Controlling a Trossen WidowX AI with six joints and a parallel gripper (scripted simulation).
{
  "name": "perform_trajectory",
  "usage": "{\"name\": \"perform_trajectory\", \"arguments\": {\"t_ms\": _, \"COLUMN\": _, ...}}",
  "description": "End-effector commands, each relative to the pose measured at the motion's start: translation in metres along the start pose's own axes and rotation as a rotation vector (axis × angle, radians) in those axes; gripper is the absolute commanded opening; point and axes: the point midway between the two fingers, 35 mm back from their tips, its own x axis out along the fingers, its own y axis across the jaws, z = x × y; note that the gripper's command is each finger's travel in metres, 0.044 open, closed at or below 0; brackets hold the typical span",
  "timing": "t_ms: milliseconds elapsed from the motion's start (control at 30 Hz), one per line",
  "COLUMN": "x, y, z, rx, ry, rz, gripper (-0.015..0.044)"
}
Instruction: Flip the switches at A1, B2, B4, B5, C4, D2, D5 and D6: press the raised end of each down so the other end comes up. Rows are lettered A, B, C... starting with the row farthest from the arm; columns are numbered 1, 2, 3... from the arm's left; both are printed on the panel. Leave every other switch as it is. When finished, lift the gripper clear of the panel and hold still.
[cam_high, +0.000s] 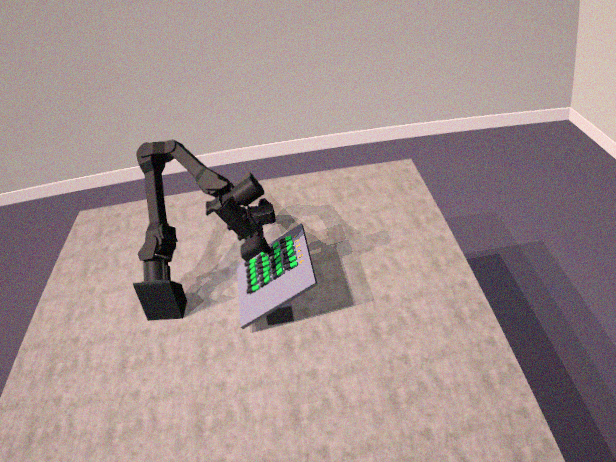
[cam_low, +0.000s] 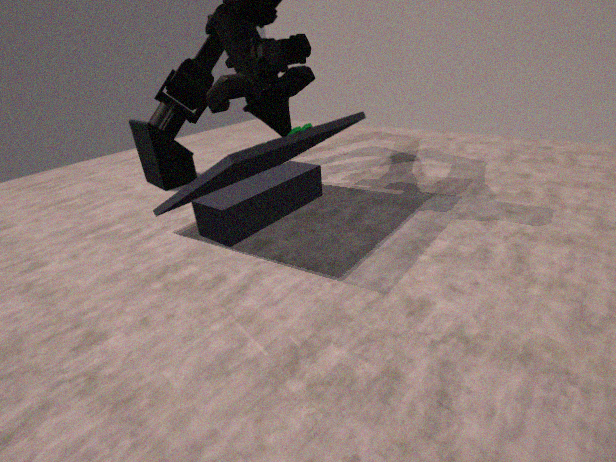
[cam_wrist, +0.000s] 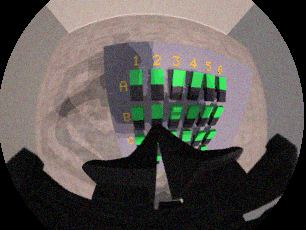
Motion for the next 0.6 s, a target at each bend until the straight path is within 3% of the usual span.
{"name": "perform_trajectory", "arguments": {"t_ms": 0, "x": 0.0006, "y": -0.0010, "z": -0.0002, "rx": 0.006, "ry": 0.000, "rz": -0.005, "gripper": 0.0000}}
{"name": "perform_trajectory", "arguments": {"t_ms": 567, "x": 0.0029, "y": -0.0009, "z": -0.0003, "rx": 0.006, "ry": 0.000, "rz": -0.005, "gripper": 0.0000}}
